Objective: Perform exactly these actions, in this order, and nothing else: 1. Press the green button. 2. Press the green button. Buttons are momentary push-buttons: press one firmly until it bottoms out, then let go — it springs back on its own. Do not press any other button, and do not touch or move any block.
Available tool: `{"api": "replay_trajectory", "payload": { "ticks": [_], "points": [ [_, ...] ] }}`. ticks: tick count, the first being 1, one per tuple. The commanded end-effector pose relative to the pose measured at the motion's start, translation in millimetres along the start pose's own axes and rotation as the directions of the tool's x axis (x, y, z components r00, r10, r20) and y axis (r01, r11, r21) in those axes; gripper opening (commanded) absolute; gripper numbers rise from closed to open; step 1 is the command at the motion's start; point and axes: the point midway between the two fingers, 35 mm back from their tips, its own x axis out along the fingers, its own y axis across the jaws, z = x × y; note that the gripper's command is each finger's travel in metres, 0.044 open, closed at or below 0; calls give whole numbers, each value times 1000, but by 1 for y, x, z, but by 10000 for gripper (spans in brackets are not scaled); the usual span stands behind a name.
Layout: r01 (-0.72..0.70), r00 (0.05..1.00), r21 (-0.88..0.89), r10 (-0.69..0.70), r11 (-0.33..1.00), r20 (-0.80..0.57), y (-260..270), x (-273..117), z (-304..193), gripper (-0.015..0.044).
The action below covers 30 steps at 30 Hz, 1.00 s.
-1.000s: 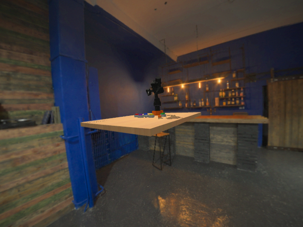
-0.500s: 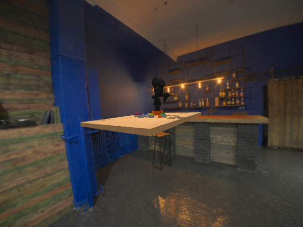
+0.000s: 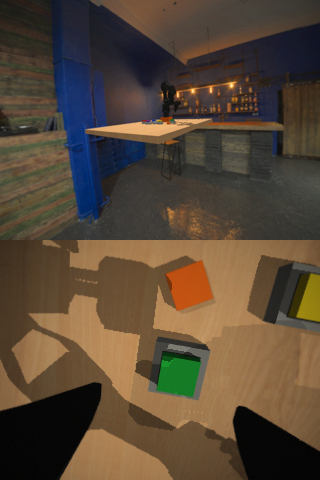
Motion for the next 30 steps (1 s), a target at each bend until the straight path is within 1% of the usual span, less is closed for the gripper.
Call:
{"api": "replay_trajectory", "payload": {
  "ticks": [1, 8, 9, 19, 30],
  "points": [
    [33, 999, 4, -33, 999, -37, -7, 39, -8, 216],
    [33, 999, 4, -33, 999, -37, -7, 39, -8, 32],
    [33, 999, 4, -33, 999, -37, -7, 39, -8, 20],
    [33, 999, 4, -33, 999, -37, -7, 39, -8, 20],
    [33, 999, 4, -33, 999, -37, -8, 56, -9, 20]
  ]
}}
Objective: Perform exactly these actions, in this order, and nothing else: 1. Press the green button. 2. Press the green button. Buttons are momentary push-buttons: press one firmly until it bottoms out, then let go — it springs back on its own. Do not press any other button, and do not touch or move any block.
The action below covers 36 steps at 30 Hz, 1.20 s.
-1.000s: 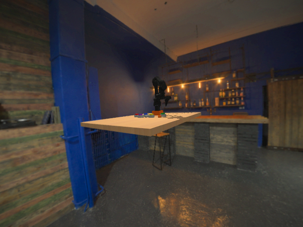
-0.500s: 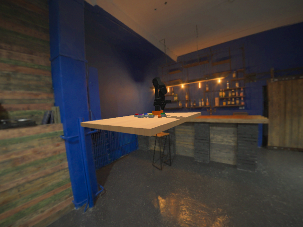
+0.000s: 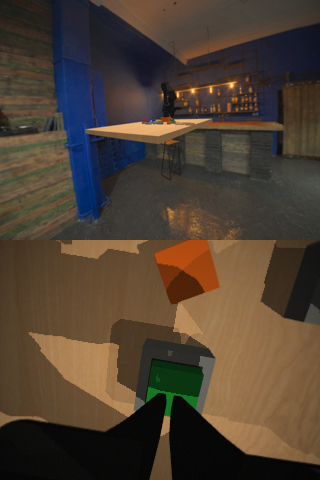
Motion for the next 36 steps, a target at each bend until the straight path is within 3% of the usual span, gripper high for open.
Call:
{"api": "replay_trajectory", "payload": {
  "ticks": [1, 36],
  "points": [
    [13, 1000, 3, -13, 1000, -17, -3, 12, -3, 20],
    [14, 1000, 3, -14, 1000, -17, -3, 26, -4, 20]
  ]
}}
